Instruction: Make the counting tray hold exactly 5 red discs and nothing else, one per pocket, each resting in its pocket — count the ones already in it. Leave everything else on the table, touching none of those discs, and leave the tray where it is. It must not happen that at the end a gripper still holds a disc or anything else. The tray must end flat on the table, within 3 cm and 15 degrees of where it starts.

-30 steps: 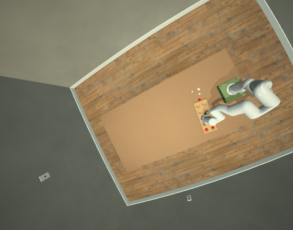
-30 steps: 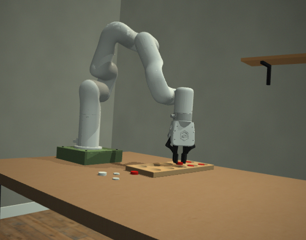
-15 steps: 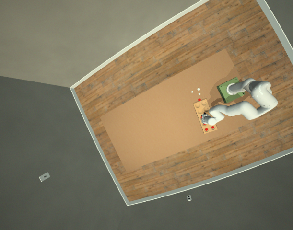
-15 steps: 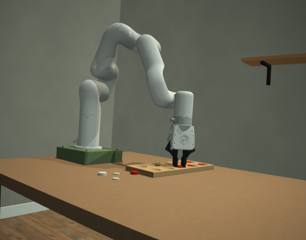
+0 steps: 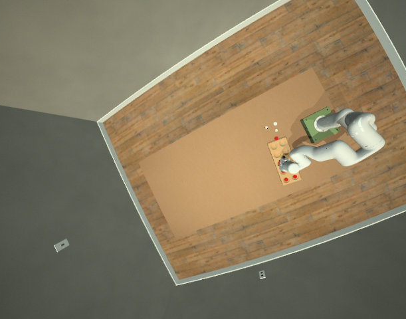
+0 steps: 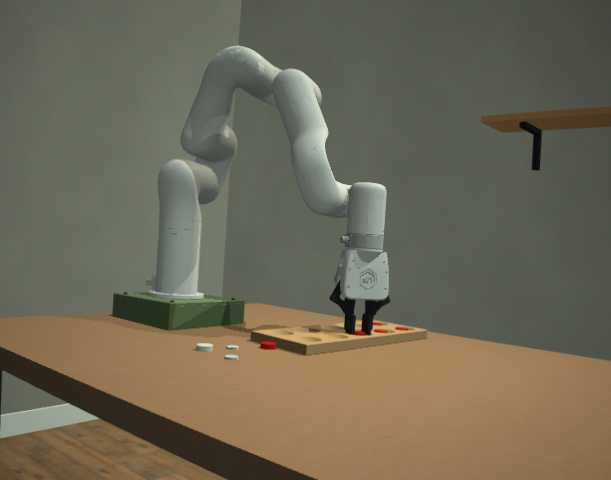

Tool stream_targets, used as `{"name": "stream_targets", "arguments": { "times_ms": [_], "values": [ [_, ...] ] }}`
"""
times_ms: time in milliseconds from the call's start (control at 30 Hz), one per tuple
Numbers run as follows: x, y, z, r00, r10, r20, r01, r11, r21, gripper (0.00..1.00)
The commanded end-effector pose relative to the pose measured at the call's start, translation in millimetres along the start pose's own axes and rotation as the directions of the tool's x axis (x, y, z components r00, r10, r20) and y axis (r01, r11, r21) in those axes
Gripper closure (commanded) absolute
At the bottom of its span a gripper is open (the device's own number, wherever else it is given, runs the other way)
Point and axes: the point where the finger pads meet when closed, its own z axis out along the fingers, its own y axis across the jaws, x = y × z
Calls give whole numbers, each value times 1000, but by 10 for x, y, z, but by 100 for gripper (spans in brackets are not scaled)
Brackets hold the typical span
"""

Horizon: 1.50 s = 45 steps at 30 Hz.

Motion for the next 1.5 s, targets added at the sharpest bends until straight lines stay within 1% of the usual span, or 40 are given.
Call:
{"name": "stream_targets", "arguments": {
  "times_ms": [0, 1033, 1100, 1133, 1200, 1300, 1467],
  "values": [
    [-9, 10, -11, 1000, 0, 2, 0, 1000, -3, 67],
    [-9, 10, -15, 1000, 0, 2, 0, 1000, -3, 67],
    [-13, 13, -96, 1000, 0, 2, 0, 1000, -3, 67],
    [-16, 14, -187, 1000, 0, 2, 0, 1000, -3, 67],
    [-16, 14, -187, 1000, 0, 2, 0, 1000, -3, 67],
    [-20, 8, -587, 1000, 0, 2, 0, 1000, -3, 67],
    [-23, 0, -965, 1000, 0, 2, 0, 1000, -3, 67]
  ]
}}
